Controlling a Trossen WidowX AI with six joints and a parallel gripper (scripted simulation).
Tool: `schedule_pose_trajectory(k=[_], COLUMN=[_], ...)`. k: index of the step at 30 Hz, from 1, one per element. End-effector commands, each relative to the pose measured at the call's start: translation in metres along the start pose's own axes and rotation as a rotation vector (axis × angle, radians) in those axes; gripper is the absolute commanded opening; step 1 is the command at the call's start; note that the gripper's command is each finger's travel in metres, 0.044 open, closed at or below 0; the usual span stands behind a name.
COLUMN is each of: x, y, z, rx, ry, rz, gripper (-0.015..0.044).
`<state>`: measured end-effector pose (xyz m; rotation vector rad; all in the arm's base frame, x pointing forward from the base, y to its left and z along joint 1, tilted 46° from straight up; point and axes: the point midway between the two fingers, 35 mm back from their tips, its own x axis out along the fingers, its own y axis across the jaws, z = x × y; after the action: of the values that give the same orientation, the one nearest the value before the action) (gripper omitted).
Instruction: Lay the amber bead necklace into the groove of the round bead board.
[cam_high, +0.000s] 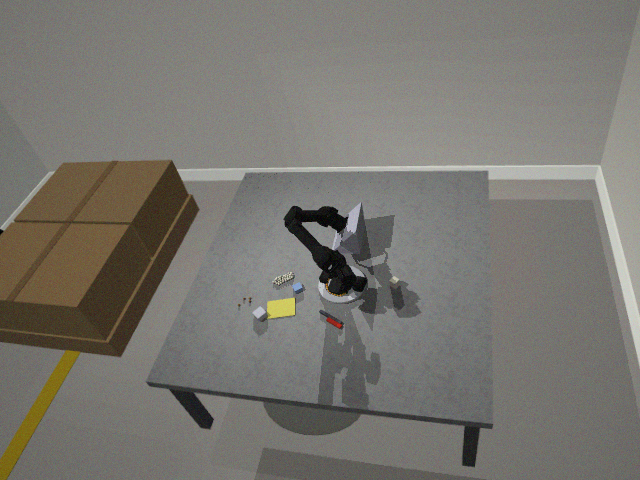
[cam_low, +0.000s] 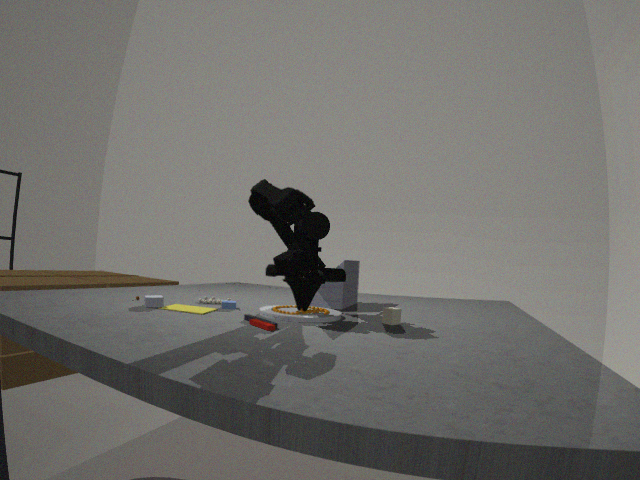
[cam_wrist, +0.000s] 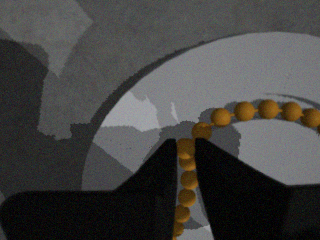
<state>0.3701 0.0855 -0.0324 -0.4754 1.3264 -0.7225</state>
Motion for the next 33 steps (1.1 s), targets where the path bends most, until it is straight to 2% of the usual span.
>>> schedule_pose_trajectory(k=[1, 9, 26, 33], x=[0.0014, 0.008, 0.0032, -0.0006], y=[0.0016, 0.0015, 0.0019, 0.0019], z=[0.0008, 0.0008, 0.0008, 0.0008], rx=[0.005, 0.005, 0.005, 0.005], ry=[0.001, 0.001, 0.0, 0.001], rz=[0.001, 0.001, 0.002, 0.001], gripper=[0.0, 0.0, 0.044, 0.044])
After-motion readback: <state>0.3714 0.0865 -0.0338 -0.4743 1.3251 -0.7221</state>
